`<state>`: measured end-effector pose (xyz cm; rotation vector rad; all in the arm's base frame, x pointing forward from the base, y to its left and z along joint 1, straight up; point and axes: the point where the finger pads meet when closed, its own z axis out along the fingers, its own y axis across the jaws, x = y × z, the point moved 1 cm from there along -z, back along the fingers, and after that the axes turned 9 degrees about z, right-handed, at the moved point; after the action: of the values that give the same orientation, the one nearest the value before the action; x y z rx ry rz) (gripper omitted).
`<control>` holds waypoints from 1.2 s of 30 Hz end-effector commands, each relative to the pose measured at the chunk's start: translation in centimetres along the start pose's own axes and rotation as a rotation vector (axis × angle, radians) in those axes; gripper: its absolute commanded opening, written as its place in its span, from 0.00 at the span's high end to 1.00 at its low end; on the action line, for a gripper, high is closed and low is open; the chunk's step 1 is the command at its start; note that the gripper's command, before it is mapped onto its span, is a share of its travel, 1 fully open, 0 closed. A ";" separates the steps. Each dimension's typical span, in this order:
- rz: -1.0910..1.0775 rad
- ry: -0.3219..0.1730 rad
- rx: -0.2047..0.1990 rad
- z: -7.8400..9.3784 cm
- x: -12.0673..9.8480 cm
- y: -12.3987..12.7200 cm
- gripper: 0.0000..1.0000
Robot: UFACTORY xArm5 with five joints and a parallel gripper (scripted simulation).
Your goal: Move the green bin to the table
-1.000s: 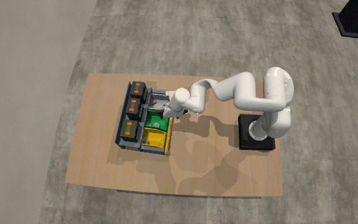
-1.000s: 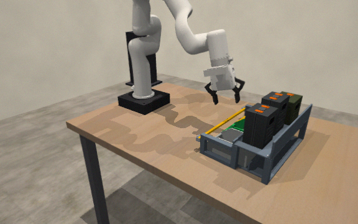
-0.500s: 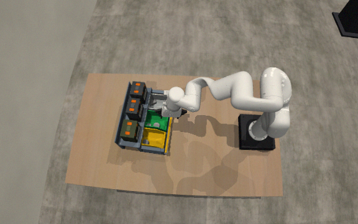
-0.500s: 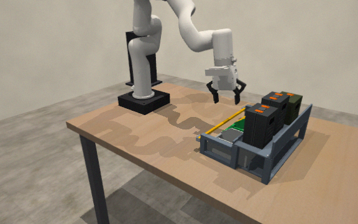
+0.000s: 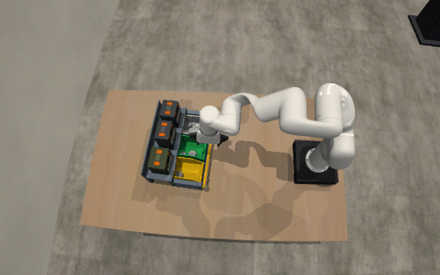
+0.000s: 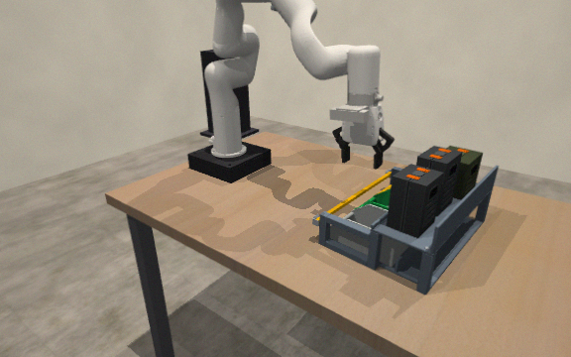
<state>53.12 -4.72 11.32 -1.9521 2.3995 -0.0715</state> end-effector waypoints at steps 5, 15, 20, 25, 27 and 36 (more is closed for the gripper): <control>0.061 0.015 -0.057 -0.2 0.0 -0.2 0.00; 0.053 0.007 -0.048 -0.2 0.0 -0.2 0.52; 0.053 0.007 -0.048 -0.2 0.0 -0.2 0.52; 0.053 0.007 -0.048 -0.2 0.0 -0.2 0.52; 0.053 0.007 -0.048 -0.2 0.0 -0.2 0.52; 0.053 0.007 -0.048 -0.2 0.0 -0.2 0.52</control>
<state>53.19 -4.73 11.32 -1.9115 2.4820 -0.0128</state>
